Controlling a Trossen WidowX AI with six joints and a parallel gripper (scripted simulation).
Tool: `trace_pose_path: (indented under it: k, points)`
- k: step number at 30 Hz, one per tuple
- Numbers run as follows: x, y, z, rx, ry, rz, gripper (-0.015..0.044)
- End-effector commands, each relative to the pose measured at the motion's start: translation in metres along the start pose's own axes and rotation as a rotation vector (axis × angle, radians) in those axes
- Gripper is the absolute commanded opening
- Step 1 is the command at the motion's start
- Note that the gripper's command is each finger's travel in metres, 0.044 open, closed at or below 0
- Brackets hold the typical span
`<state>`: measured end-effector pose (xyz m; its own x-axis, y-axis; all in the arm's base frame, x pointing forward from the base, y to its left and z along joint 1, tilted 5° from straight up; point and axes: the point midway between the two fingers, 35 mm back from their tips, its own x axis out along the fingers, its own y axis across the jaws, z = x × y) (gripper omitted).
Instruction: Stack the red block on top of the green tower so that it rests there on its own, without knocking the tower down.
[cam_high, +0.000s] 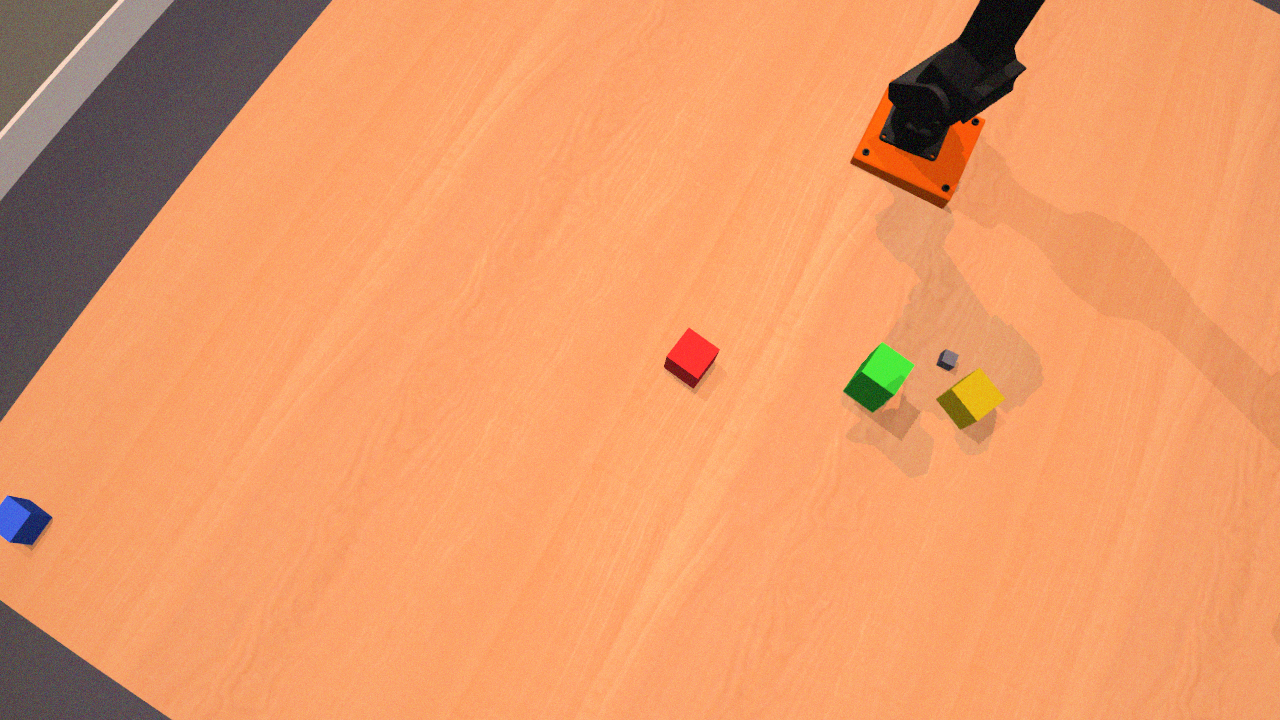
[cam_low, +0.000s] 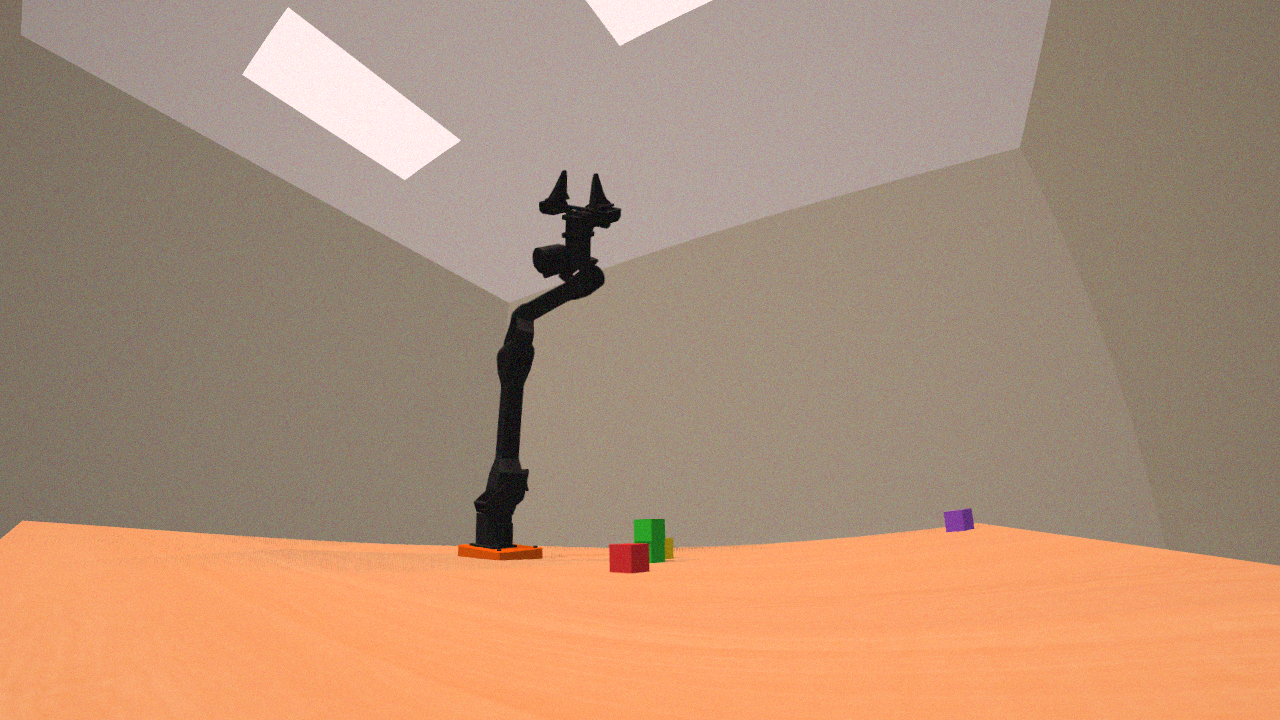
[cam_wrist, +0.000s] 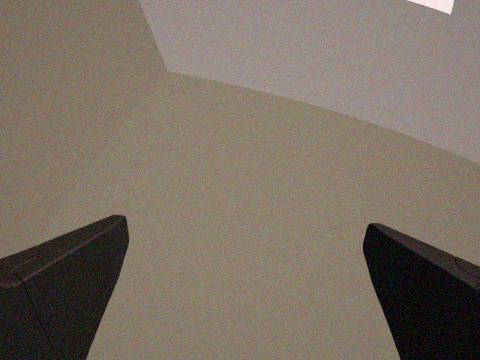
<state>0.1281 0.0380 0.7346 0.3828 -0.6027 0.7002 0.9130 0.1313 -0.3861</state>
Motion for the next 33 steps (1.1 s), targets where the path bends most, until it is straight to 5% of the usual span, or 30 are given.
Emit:
trace_pose_path:
  k: [1, 9, 19, 26, 33]
  points:
    - [0.000, 0.000, 0.001, -0.001, -0.003, -0.001, 0.0426]
    - [-0.005, 0.044, 0.048, -0.044, -0.204, -0.017, 0.0440]
    - [-0.019, 0.173, 0.085, -0.128, -0.478, 0.209, 0.0440]
    - [-0.037, 0.286, 0.062, -0.161, -0.539, 0.526, 0.0440]
    - [-0.062, 0.391, -0.010, -0.176, -0.421, 0.905, 0.0440]
